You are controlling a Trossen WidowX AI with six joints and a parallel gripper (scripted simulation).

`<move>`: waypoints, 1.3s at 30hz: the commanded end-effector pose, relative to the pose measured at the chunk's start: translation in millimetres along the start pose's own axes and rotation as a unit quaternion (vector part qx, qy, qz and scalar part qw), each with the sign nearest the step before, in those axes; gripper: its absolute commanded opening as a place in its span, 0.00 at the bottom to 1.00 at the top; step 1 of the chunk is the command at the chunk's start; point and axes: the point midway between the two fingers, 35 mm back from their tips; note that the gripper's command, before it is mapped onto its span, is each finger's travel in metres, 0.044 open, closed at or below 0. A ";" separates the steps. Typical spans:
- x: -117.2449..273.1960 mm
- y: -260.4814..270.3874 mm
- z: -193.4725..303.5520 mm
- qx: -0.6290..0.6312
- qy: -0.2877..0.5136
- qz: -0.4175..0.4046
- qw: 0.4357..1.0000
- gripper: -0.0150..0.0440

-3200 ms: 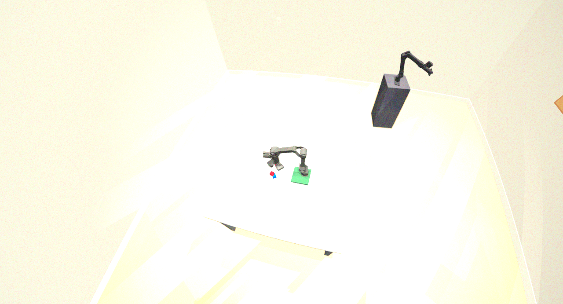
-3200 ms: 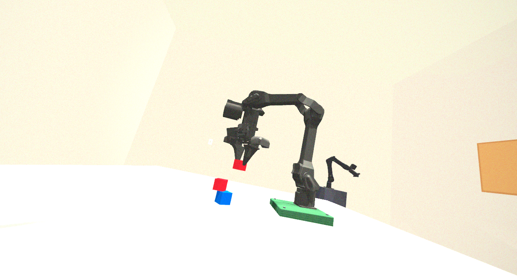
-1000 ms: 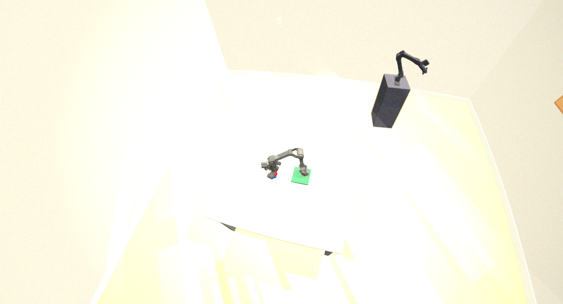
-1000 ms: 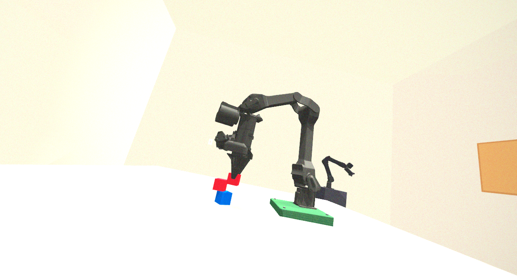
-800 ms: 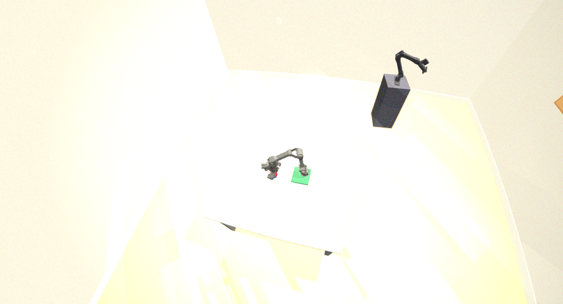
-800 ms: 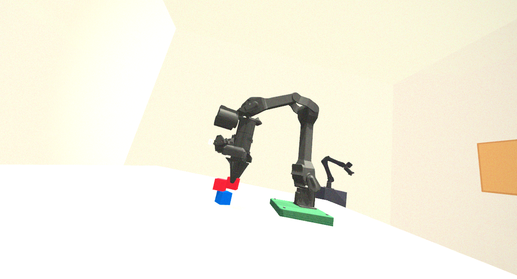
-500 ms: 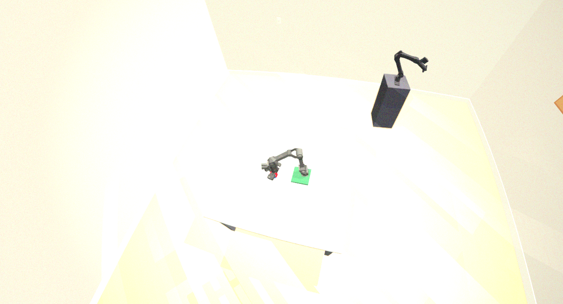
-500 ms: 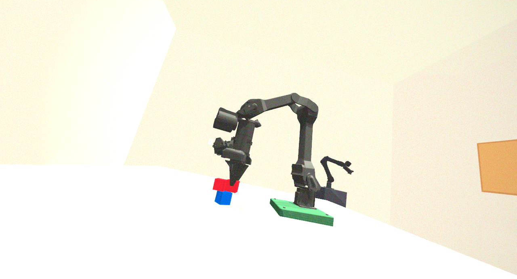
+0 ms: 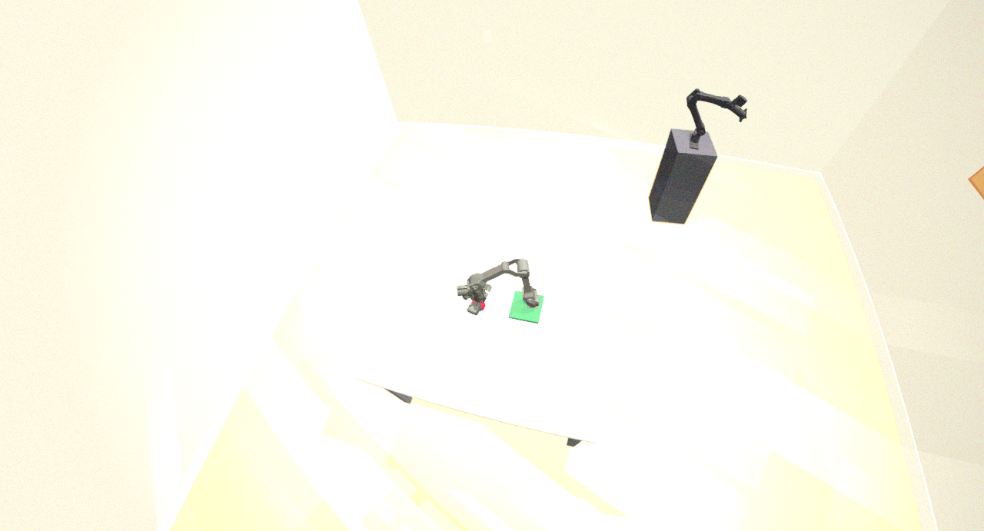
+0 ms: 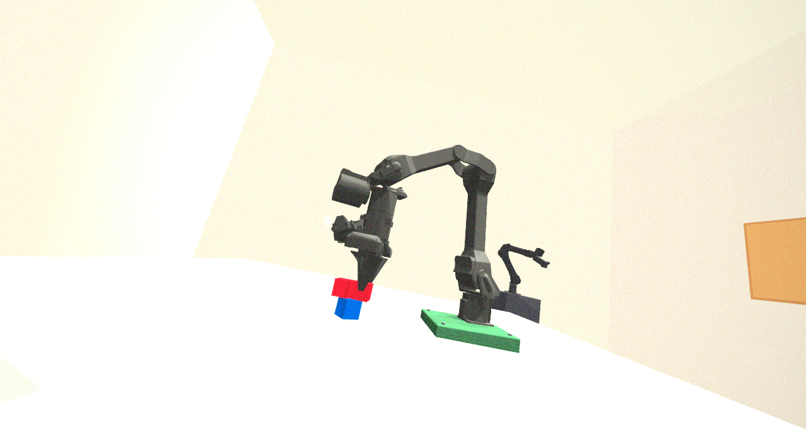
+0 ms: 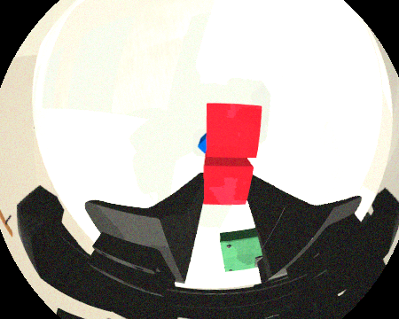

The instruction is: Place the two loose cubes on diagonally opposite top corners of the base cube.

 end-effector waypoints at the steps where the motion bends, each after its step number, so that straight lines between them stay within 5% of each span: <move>1: -0.5 -0.4 -1.1 0.002 -0.003 0.002 1.000 0.43; 5: -0.5 -0.4 -1.1 0.002 -0.003 0.002 1.000 0.60; 39: 38.9 0.2 0.1 0.000 0.000 0.000 1.000 0.60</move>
Point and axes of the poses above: the point midway between the two fingers, 35 mm back from their tips, its own x axis back along the fingers, its own y axis across the jaws, z = x × y, and after that the axes turned 15 degrees about -x, right-handed
